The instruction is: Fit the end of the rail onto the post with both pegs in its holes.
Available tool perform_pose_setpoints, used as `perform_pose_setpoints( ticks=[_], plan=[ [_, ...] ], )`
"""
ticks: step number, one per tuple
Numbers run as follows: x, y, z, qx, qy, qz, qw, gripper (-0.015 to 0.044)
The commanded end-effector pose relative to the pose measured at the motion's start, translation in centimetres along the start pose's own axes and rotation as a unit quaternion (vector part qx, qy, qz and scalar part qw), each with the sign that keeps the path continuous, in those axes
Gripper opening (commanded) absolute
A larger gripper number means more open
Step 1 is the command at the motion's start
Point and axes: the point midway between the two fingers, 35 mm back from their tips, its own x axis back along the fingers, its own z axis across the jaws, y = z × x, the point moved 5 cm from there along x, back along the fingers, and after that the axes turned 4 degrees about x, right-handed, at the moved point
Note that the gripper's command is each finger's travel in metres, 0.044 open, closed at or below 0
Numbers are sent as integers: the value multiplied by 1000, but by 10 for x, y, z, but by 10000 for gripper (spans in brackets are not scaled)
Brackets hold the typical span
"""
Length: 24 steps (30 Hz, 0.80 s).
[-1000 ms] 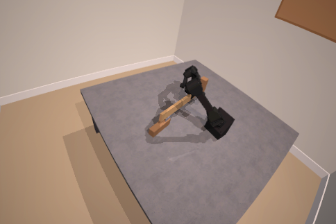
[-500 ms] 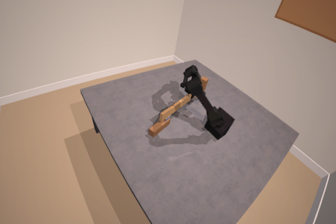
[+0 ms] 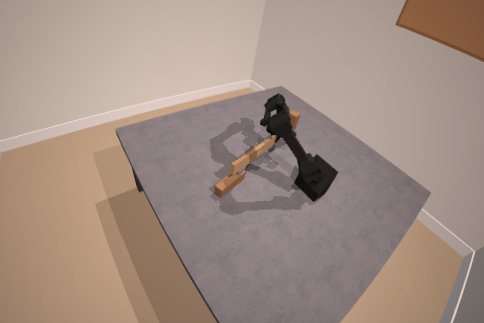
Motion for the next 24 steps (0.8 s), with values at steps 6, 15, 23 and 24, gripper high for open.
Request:
perform_pose_setpoints(
  ticks=[6,15,23,24],
  plan=[
    [1,-3,-1,1,-5,0,1000,0],
    [0,-5,-1,1,-5,0,1000,0],
    [-1,-8,0,1,-5,0,1000,0],
    [-1,-8,0,1,-5,0,1000,0]
  ],
)
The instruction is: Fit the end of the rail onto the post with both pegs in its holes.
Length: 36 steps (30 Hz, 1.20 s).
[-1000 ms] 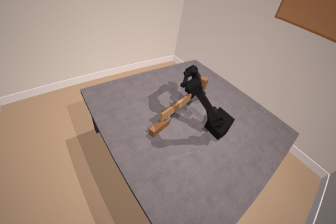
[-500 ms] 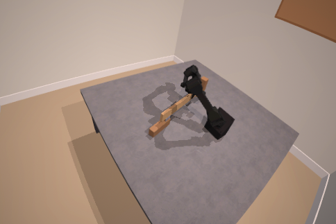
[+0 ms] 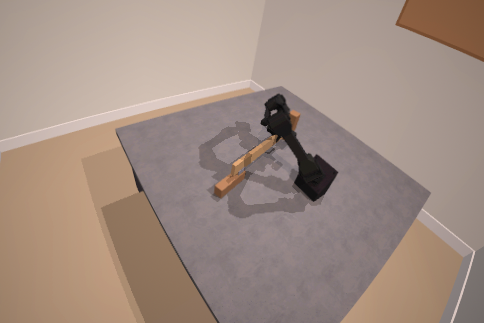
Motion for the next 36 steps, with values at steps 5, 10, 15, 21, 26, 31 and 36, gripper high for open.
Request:
perform_pose_setpoints(
  ticks=[5,10,15,21,26,31,36],
  plan=[
    [2,-3,0,0,-5,-1,1000,0],
    [2,-4,0,0,-5,-1,1000,0],
    [2,-6,0,0,-5,-1,1000,0],
    [2,-8,0,1,-5,-1,1000,0],
    [2,-9,0,1,-5,0,1000,0],
    [1,-11,0,1,-5,0,1000,0],
    [0,-12,1,1,-5,0,1000,0]
  ],
)
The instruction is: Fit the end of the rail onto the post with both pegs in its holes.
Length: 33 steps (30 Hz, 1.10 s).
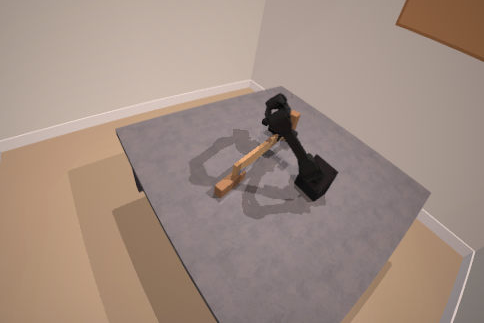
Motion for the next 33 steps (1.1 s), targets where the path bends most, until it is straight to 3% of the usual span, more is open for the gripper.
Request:
perform_pose_setpoints(
  ticks=[1,33],
  plan=[
    [2,-2,-1,1,-5,0,1000,0],
    [1,-11,0,1,-5,0,1000,0]
  ],
)
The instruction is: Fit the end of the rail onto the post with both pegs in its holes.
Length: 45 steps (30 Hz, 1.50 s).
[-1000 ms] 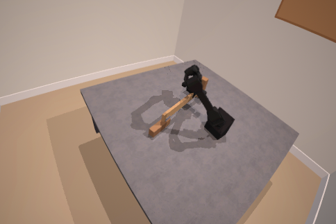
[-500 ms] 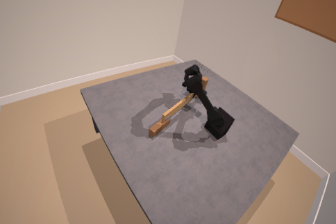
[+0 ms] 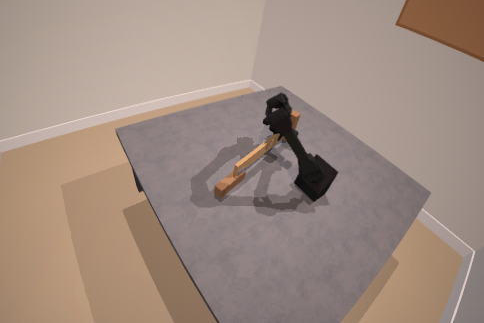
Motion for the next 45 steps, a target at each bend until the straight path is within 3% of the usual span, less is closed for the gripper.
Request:
perform_pose_setpoints(
  ticks=[1,45],
  plan=[
    [3,-2,-1,1,-4,1,1000,0],
    [3,-14,0,1,-4,2,1000,0]
  ],
)
